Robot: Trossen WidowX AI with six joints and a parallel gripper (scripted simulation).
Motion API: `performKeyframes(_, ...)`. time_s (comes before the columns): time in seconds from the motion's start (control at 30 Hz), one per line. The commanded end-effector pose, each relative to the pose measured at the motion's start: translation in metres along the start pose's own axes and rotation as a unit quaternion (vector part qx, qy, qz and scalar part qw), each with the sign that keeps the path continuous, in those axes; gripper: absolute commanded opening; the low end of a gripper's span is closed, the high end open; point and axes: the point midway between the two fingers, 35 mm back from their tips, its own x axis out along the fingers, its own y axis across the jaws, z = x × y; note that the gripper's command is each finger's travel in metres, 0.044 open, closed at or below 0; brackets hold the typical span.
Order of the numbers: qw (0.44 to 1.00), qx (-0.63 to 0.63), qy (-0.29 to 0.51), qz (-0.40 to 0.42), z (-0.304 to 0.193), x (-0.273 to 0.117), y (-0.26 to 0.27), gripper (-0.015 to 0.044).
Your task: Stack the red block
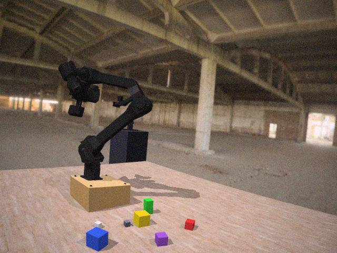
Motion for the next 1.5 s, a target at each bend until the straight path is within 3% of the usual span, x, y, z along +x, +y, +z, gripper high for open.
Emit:
performKeyframes(0.0, 1.0, -0.003, 0.003, -0.001, -0.001, 0.0, 0.0, 0.0426)
performKeyframes(0.33, 0.974, -0.167, 0.15, -0.039, -0.064, -0.032, -0.026, 0.044)
performKeyframes(0.7, 0.882, -0.347, 0.315, -0.041, -0.124, -0.093, -0.063, 0.044)
performKeyframes(1.07, 0.735, -0.496, 0.462, -0.002, -0.156, -0.179, -0.103, 0.044)
performKeyframes(1.47, 0.515, -0.624, 0.581, 0.085, -0.148, -0.283, -0.151, 0.044)
